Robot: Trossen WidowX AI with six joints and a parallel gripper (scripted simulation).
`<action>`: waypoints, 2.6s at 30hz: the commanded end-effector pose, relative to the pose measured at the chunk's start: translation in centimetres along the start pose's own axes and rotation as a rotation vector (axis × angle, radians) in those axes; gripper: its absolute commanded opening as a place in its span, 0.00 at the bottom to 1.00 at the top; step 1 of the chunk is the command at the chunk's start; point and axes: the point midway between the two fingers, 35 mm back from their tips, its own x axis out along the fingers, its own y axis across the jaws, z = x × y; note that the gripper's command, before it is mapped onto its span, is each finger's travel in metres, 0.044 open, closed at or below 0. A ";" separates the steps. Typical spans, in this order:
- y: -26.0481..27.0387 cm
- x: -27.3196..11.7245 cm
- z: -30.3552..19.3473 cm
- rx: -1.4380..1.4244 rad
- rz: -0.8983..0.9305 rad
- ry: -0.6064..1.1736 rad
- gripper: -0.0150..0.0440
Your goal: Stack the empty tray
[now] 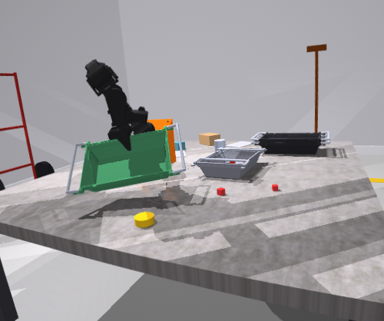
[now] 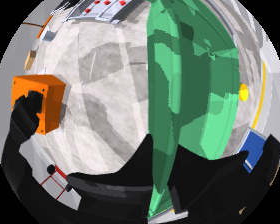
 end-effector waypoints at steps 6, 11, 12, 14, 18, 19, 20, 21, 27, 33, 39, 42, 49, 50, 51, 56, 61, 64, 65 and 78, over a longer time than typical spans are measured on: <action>-0.9 0.4 2.7 -0.068 0.015 -0.017 0.25; -1.1 0.9 4.4 -0.114 0.034 -0.021 0.25; -1.1 1.0 4.8 -0.123 0.038 -0.021 0.25; -1.1 1.2 5.5 -0.142 0.044 -0.022 0.25; -1.1 1.5 7.0 -0.180 0.057 -0.023 0.25; -1.1 1.6 7.3 -0.190 0.060 -0.023 0.25; -1.1 1.6 7.7 -0.199 0.063 -0.022 0.25; -1.1 1.7 8.1 -0.209 0.065 -0.022 0.25; -0.8 2.1 10.3 -0.268 0.080 -0.019 0.25; -0.3 2.4 12.6 -0.327 0.091 -0.013 0.25; 0.4 2.7 14.9 -0.388 0.098 -0.005 0.25; 0.8 2.8 16.1 -0.418 0.100 0.000 0.25; 2.1 2.9 18.7 -0.490 0.101 0.013 0.25; 2.3 2.9 19.1 -0.500 0.101 0.015 0.25; 2.5 3.0 19.4 -0.510 0.101 0.018 0.25; 3.5 3.0 21.2 -0.562 0.097 0.029 0.25; 4.8 3.0 23.0 -0.613 0.090 0.042 0.25; 5.6 3.0 24.0 -0.644 0.085 0.050 0.25; 5.9 3.0 24.3 -0.655 0.083 0.053 0.25; 9.9 2.9 28.3 -0.788 0.045 0.091 0.25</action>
